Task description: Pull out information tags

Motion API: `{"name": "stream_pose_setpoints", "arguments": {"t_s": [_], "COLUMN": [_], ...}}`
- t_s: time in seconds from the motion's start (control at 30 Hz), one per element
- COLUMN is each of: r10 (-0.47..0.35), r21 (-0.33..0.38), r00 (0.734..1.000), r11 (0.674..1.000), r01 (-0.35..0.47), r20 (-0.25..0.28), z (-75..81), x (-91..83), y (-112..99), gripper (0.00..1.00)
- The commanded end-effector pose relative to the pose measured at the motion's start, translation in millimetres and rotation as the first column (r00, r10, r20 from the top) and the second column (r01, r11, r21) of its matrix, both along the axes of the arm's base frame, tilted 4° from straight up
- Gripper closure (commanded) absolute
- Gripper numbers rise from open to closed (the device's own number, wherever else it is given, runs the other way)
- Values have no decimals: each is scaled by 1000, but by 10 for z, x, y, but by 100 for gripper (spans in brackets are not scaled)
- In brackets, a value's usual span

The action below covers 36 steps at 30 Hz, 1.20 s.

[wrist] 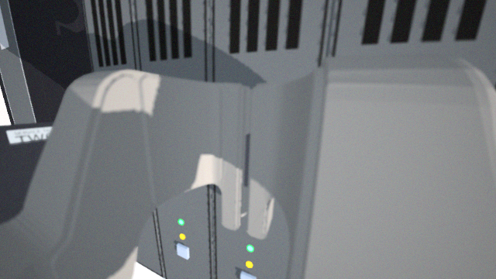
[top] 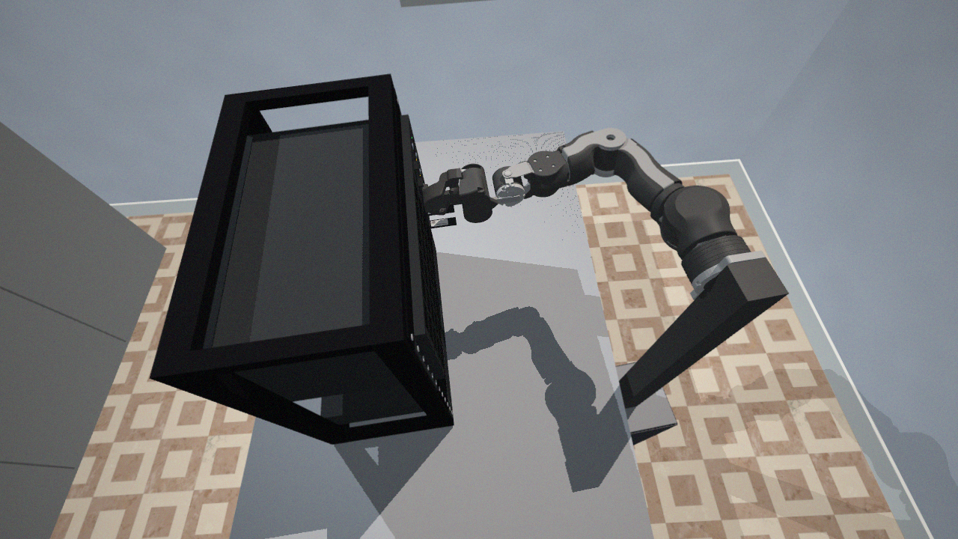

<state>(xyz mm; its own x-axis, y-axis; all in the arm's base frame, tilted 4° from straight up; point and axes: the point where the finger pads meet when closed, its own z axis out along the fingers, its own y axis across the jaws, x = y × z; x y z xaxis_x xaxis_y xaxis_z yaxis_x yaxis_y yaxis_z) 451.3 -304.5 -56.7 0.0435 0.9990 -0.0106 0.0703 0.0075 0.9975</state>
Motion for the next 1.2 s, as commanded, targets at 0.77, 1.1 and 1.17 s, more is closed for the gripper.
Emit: {"name": "stream_pose_setpoints", "arguments": {"t_s": [0.77, 1.1, 1.17], "r10": [2, 1, -3], "r21": [0, 0, -1], "r00": [1000, 1000, 1000], "r11": [1000, 1000, 1000], "r01": [-2, -1, 3], "r20": [5, 6, 10], "z": [45, 49, 59], "x": [-230, -243, -283], "y": [27, 19, 12], "gripper": [100, 100, 100]}}
